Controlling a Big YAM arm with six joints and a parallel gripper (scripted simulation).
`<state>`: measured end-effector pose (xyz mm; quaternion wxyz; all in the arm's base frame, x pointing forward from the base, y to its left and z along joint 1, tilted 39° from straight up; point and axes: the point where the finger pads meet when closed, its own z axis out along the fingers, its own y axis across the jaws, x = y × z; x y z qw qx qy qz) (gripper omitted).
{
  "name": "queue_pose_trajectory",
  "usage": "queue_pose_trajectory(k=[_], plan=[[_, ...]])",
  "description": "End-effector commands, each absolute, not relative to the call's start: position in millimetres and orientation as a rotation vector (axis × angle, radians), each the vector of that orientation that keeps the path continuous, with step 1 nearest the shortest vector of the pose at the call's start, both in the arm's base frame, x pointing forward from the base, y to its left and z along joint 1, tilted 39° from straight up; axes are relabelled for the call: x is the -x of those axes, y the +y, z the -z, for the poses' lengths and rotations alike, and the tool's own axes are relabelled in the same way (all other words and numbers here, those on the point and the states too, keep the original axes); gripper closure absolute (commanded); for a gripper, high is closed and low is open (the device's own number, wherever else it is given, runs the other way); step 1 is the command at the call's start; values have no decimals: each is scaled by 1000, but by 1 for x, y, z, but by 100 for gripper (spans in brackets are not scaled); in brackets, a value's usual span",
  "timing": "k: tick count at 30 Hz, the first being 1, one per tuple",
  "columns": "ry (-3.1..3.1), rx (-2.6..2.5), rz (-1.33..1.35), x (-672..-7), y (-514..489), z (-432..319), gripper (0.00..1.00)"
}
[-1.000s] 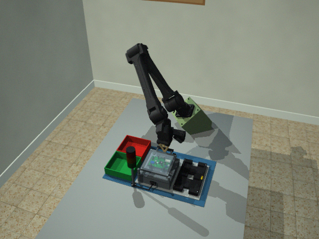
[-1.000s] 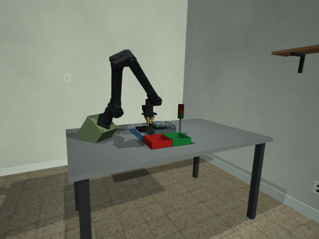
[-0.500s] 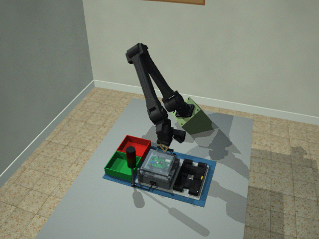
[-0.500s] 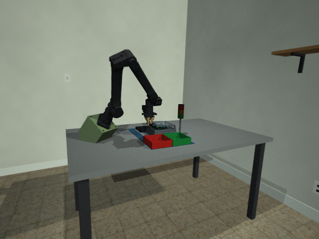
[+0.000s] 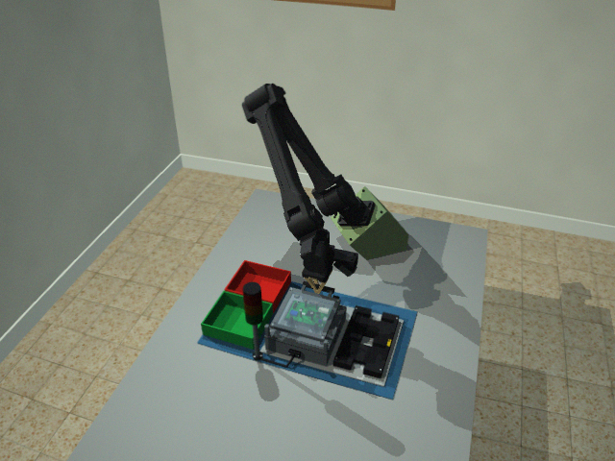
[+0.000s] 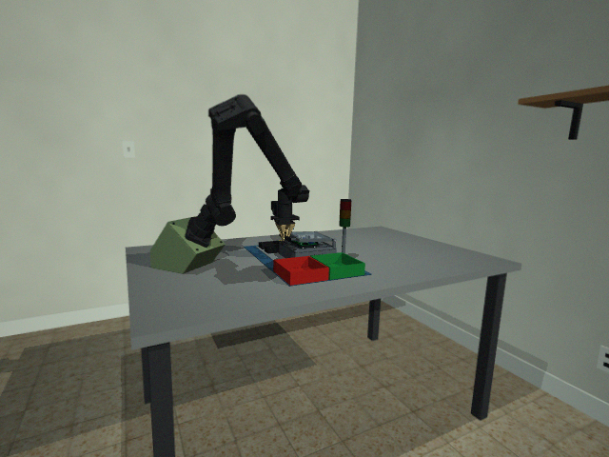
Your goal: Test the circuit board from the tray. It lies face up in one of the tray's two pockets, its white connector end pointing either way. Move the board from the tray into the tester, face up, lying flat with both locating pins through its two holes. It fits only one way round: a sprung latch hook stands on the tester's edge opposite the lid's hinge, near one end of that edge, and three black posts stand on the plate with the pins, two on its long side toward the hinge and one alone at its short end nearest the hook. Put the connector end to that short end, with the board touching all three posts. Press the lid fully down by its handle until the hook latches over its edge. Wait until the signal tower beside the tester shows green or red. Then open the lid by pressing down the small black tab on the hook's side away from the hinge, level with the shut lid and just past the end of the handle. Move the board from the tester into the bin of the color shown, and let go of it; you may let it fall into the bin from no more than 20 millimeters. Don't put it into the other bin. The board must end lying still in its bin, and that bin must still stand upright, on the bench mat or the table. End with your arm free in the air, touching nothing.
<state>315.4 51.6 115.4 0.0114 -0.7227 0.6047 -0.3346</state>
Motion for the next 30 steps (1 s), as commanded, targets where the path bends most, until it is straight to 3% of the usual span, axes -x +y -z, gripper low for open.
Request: queue_pose_trajectory(k=[1,30], plan=[[1912,2251,1055,-328,44,-108,100],[1911,2250,1054,-329,43,-106,100]])
